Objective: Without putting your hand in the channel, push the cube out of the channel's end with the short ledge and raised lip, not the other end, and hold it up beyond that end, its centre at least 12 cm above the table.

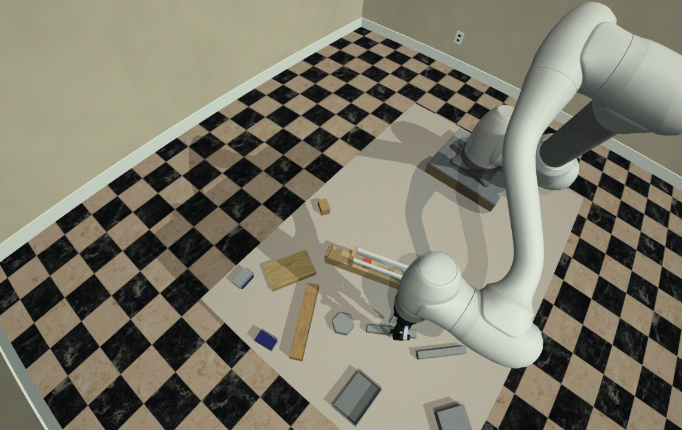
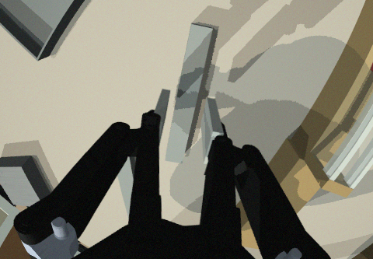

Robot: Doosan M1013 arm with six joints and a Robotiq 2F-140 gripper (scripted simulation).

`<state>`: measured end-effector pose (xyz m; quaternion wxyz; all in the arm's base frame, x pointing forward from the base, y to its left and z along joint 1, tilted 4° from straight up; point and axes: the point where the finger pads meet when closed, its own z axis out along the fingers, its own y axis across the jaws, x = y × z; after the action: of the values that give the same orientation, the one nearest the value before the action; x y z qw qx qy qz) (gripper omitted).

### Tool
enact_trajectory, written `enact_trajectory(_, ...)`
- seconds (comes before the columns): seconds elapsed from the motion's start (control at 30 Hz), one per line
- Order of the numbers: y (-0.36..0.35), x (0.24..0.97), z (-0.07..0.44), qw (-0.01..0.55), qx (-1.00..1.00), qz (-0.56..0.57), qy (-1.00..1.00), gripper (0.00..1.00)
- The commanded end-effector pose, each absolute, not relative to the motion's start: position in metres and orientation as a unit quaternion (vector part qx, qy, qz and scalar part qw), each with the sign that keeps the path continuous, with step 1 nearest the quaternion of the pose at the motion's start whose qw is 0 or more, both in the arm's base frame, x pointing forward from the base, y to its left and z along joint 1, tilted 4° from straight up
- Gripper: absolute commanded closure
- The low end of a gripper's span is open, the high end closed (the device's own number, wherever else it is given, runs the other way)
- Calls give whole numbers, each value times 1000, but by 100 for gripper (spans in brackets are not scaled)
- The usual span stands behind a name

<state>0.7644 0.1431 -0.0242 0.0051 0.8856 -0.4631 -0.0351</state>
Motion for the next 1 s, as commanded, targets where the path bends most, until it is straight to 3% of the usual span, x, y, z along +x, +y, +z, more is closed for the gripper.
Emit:
enact_trajectory(0.0,143,764,-28,5,886,-35,-463,77)
enact_trajectory(0.97,144,763,-53,5,886,-35,-463,77)
